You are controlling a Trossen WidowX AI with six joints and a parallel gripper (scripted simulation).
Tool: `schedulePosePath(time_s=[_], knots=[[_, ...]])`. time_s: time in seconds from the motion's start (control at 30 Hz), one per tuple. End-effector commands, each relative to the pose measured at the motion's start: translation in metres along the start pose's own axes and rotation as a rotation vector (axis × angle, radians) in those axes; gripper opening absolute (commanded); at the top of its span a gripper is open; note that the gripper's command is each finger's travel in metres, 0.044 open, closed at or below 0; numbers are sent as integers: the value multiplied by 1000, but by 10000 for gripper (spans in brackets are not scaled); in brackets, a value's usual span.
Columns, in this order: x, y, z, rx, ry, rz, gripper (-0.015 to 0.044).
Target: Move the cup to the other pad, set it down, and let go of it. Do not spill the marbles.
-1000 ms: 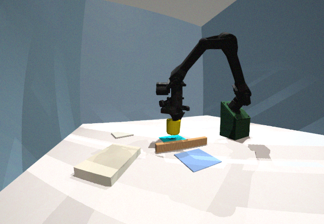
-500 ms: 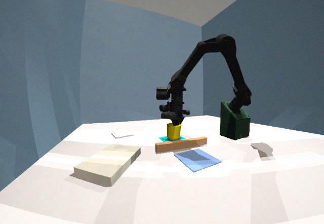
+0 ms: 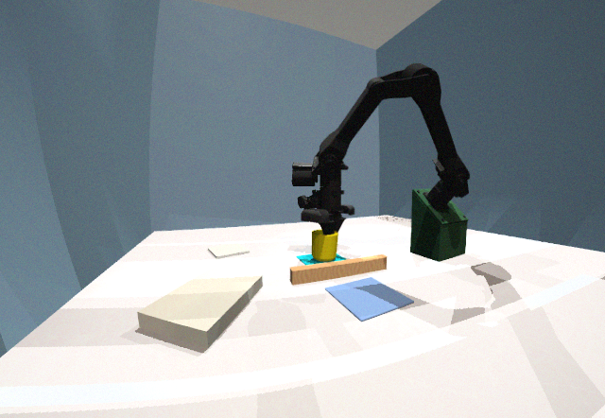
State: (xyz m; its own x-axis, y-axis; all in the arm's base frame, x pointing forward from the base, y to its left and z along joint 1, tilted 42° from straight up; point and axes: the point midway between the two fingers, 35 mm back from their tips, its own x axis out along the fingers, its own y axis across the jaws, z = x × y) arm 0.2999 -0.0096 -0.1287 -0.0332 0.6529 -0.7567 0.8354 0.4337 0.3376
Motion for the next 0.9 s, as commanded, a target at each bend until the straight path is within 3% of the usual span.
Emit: schedulePosePath(time_s=[0.0, 0.1, 0.87], knots=[[0, 0, 0, -1, -1, 0, 79], [0, 0, 0, -1, -1, 0, 146], [-29, -1, 1, 4, 1, 0, 146]])
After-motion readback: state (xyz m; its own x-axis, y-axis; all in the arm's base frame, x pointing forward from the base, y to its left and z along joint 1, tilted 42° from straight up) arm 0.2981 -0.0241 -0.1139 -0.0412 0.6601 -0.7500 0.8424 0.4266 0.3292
